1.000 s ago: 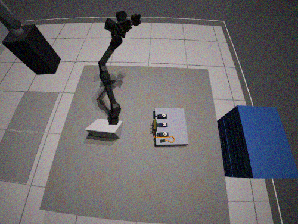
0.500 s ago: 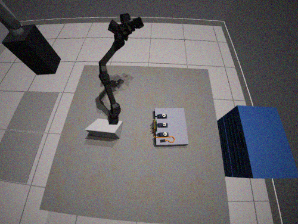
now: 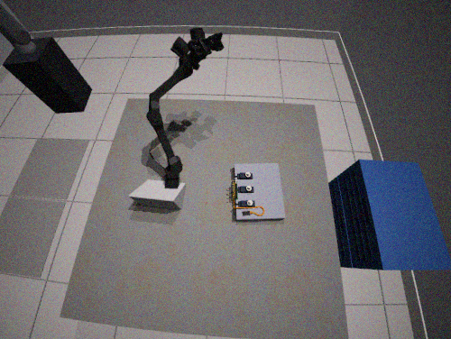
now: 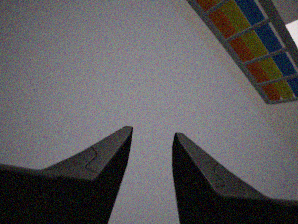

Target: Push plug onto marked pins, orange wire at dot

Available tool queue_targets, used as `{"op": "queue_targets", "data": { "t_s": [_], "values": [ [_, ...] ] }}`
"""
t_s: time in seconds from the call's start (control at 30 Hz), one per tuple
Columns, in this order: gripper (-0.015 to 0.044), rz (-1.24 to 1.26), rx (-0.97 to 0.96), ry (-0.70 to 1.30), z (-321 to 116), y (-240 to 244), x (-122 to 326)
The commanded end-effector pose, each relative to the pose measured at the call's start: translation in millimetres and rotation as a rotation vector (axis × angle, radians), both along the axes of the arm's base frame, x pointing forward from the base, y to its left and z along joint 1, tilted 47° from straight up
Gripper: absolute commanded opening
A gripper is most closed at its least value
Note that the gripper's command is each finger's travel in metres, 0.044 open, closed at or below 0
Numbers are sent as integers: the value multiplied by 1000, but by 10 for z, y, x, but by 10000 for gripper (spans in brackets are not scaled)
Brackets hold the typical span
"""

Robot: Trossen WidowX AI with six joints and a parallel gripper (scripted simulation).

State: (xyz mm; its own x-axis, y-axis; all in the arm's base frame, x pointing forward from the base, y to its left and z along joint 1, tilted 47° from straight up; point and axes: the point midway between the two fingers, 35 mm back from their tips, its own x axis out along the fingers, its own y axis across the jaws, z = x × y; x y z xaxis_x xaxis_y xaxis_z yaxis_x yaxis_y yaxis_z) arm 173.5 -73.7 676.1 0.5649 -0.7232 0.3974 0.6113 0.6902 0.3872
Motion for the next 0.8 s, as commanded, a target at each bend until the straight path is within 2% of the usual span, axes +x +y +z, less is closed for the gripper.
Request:
{"op": "queue_targets", "data": {
  "t_s": [0.0,0.77],
  "values": [
    [115,20,-37,0,-41,33,52],
    [115,169,-225,89,-581,311,643]
  ]
}}
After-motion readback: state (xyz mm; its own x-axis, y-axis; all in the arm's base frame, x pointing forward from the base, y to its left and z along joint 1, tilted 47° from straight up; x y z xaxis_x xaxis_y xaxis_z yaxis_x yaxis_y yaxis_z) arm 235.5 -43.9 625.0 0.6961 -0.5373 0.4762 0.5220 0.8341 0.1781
